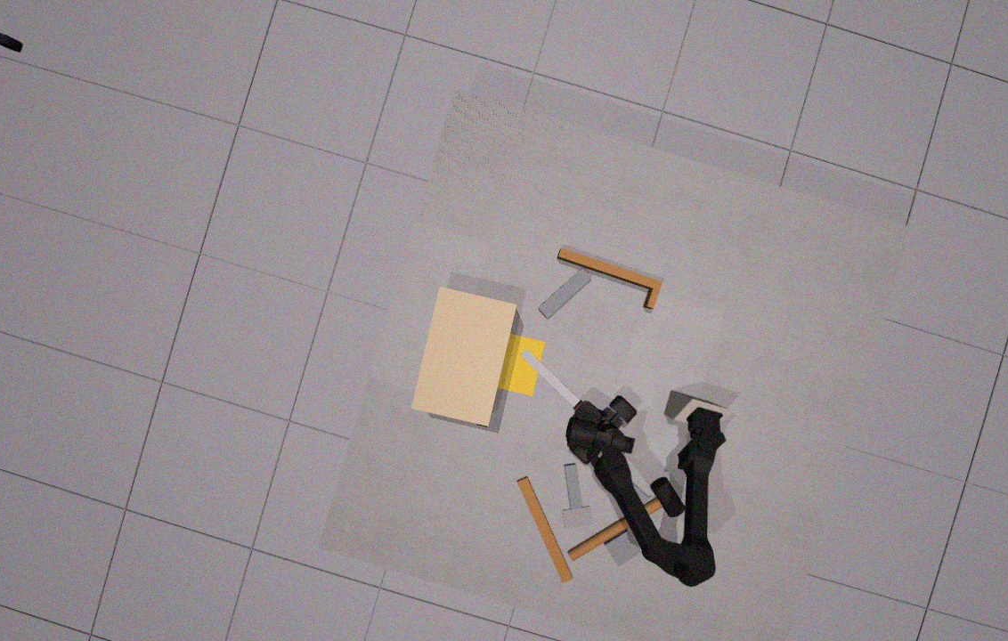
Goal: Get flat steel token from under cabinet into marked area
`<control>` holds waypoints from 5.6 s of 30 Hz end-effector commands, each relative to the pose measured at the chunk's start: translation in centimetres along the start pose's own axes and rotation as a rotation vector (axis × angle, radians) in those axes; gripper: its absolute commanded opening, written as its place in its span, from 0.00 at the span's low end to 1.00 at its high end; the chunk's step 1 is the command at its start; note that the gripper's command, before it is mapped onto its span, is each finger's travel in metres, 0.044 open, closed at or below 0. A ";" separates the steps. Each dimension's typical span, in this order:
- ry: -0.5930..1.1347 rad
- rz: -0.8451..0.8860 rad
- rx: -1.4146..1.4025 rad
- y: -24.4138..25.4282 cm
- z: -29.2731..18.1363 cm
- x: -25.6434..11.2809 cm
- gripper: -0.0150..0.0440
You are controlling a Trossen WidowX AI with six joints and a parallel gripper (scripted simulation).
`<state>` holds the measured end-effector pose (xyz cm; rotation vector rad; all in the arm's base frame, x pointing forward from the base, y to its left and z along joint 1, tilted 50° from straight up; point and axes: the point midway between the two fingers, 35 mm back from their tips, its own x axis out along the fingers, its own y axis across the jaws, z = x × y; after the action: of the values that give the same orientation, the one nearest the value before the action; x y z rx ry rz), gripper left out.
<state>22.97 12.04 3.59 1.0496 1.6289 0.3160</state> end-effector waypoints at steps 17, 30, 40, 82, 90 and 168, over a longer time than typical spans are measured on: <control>-0.004 -0.001 0.040 -1.2 1.5 -0.2 0.25; -0.005 -0.001 0.044 -2.1 2.4 -0.2 0.25; -0.005 -0.001 0.045 -2.7 3.1 -0.2 0.25; -0.006 -0.002 0.046 -5.7 5.7 -0.3 0.25; -0.006 -0.002 0.046 -6.3 6.2 -0.3 0.25; -0.007 -0.004 0.045 -11.9 8.8 -0.3 0.25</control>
<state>25.47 2.83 -6.96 1.0729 1.6352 0.2925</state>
